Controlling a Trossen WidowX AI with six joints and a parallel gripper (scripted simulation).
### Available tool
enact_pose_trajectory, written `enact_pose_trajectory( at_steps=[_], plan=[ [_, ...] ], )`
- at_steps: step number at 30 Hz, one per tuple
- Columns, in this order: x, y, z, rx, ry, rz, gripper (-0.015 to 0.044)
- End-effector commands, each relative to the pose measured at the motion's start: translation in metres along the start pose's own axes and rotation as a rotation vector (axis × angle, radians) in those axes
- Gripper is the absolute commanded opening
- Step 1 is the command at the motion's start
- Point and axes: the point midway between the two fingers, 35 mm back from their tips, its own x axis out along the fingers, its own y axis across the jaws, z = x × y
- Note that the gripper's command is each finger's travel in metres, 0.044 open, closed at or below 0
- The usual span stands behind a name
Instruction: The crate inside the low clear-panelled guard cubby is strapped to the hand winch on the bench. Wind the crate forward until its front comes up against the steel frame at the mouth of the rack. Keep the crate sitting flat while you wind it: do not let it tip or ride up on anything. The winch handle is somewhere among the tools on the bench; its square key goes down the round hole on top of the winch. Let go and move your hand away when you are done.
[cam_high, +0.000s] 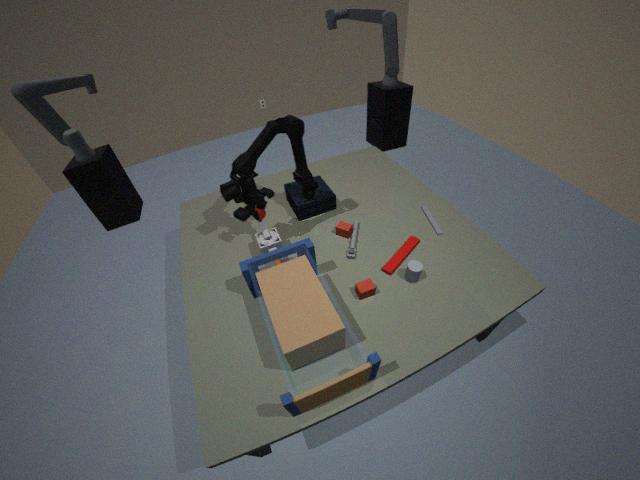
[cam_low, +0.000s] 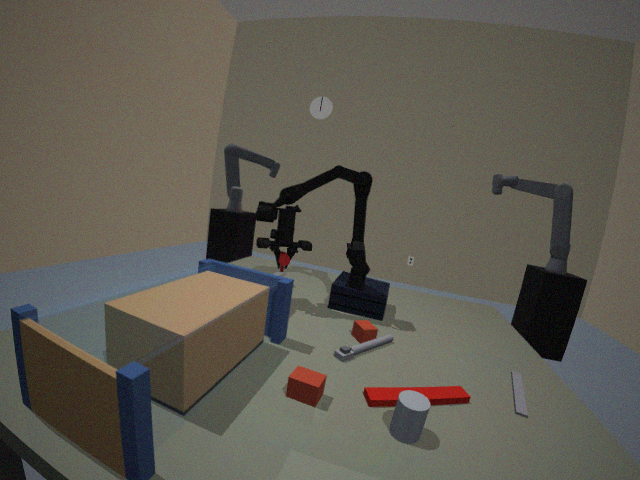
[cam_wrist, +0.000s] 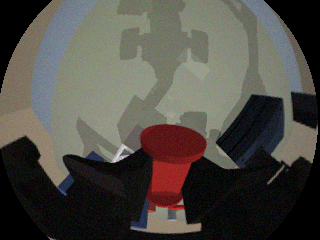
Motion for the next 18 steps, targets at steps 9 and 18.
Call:
enact_pose_trajectory(
  at_steps=[9, 18],
  plan=[
    [-0.003, 0.037, 0.011, -0.008, -0.016, 0.038, 0.0],
    [-0.004, 0.046, 0.011, -0.008, -0.016, 0.039, 0.0]
  ],
)
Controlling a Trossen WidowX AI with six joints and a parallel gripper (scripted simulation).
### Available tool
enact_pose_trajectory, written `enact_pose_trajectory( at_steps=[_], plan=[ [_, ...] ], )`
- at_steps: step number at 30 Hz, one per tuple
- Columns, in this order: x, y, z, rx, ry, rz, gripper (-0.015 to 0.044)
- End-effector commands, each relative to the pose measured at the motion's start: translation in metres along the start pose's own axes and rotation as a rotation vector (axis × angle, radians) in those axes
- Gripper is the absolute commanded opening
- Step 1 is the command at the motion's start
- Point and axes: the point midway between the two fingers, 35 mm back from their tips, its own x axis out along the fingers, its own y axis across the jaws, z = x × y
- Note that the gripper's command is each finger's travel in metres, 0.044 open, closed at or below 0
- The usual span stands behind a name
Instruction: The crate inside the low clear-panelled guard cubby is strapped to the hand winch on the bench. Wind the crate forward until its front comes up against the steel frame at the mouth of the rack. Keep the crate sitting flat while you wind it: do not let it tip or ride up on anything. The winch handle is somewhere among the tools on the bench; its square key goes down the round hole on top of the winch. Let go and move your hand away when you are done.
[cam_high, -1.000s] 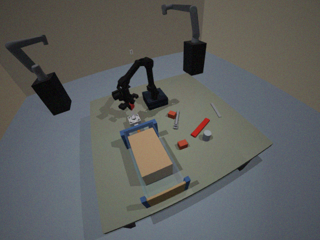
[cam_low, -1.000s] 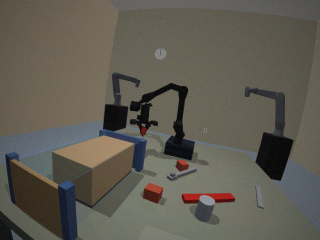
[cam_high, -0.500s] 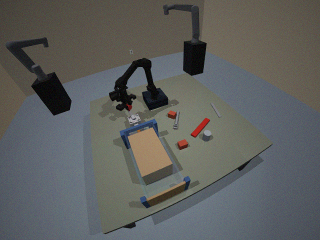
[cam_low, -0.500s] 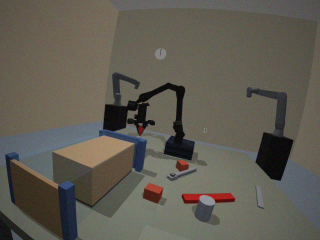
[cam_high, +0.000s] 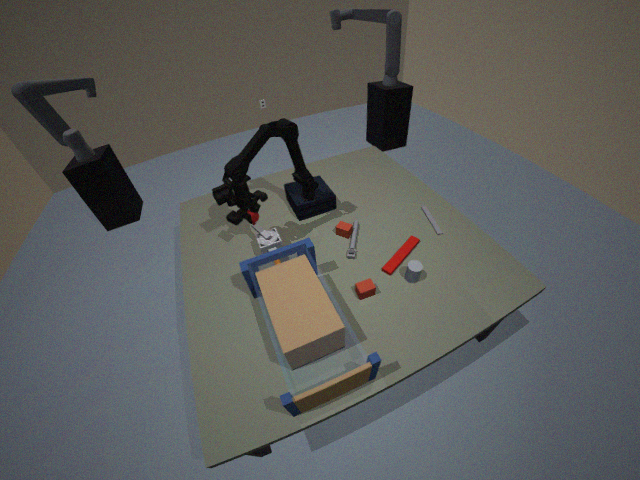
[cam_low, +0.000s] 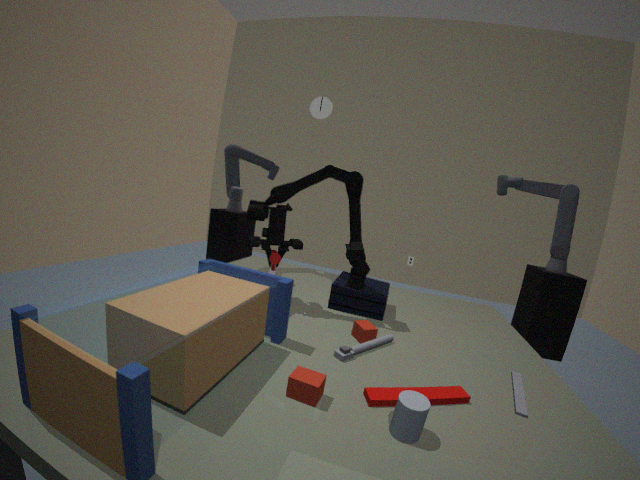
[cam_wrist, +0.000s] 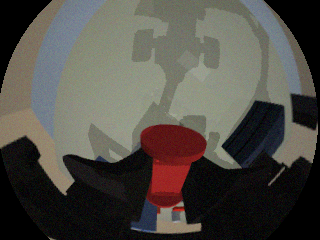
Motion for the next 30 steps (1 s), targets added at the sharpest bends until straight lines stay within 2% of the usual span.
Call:
enact_pose_trajectory(
  at_steps=[1, 30],
  plan=[
    [-0.002, 0.018, 0.0, -0.006, -0.001, 0.039, 0.0],
    [-0.004, 0.048, -0.004, -0.006, -0.001, 0.042, 0.0]
  ],
)
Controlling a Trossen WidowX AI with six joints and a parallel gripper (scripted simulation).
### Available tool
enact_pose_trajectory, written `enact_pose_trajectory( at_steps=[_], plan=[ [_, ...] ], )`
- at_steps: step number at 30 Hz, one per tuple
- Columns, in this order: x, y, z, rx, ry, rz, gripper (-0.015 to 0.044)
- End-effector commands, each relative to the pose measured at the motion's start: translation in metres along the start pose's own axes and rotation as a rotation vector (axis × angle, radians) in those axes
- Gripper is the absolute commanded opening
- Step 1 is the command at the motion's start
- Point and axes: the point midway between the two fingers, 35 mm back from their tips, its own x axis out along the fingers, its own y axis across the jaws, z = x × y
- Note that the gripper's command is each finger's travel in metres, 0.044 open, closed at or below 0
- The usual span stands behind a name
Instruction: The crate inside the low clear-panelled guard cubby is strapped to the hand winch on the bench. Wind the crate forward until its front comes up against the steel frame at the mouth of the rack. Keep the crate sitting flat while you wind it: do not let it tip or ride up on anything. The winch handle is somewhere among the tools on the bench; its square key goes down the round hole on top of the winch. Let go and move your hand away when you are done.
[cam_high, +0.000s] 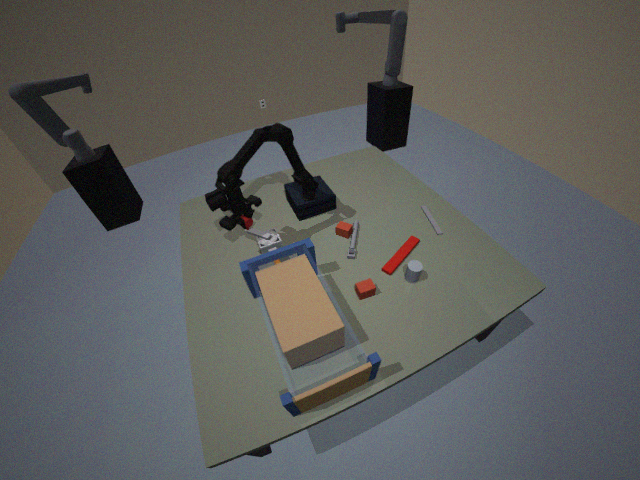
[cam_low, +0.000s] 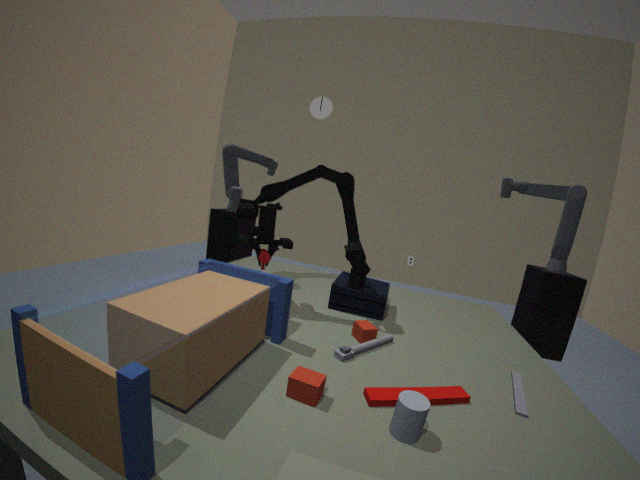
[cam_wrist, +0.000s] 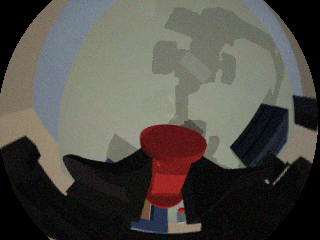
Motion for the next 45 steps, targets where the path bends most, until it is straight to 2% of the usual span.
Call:
enact_pose_trajectory(
  at_steps=[1, 45],
  plan=[
    [-0.002, 0.014, -0.005, -0.002, 0.01, 0.028, 0.0],
    [-0.004, 0.054, -0.029, -0.003, 0.012, 0.032, 0.0]
  ],
)
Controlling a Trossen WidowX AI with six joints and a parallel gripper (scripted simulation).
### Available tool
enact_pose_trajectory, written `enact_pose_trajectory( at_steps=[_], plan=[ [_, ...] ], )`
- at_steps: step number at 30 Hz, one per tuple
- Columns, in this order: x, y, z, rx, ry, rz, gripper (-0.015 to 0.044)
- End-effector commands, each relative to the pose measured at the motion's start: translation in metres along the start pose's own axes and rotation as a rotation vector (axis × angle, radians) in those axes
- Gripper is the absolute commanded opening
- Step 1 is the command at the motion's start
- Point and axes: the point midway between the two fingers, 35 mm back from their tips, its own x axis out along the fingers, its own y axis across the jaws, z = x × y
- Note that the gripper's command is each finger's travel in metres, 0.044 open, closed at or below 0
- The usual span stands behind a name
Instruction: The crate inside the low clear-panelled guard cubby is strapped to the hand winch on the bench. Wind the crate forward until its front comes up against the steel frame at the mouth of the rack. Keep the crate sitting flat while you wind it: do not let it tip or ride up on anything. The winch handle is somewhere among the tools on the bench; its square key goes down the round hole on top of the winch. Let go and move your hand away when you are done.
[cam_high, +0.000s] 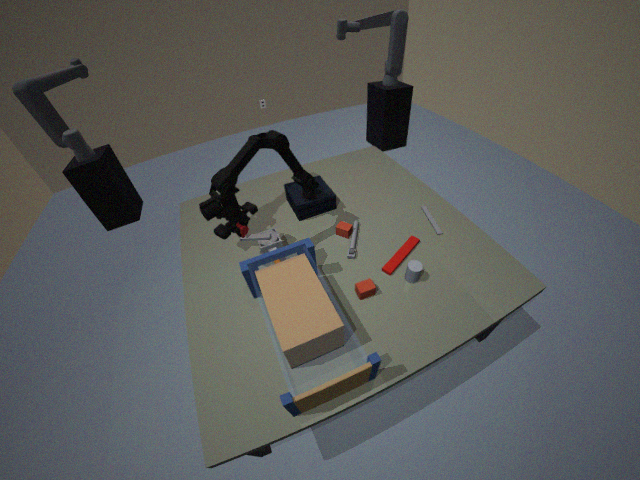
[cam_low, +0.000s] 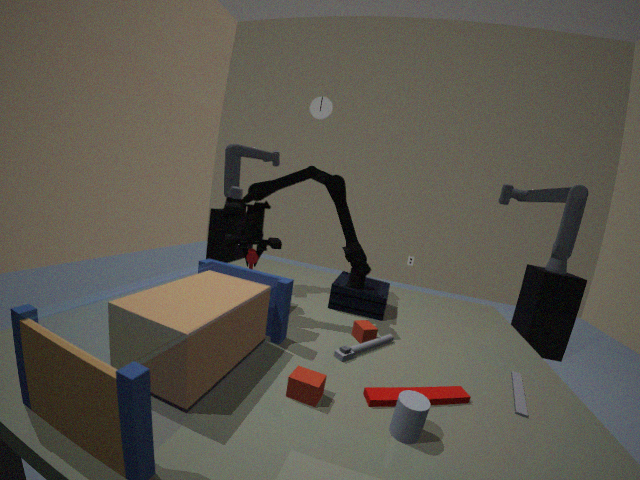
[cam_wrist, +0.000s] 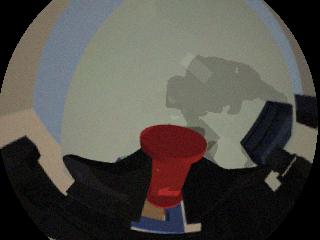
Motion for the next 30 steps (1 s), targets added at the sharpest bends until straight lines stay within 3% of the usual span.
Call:
enact_pose_trajectory(
  at_steps=[1, 30],
  plan=[
    [-0.002, 0.012, -0.013, -0.011, 0.022, 0.028, 0.0],
    [-0.004, 0.03, -0.038, -0.011, 0.024, 0.029, 0.0]
  ],
)
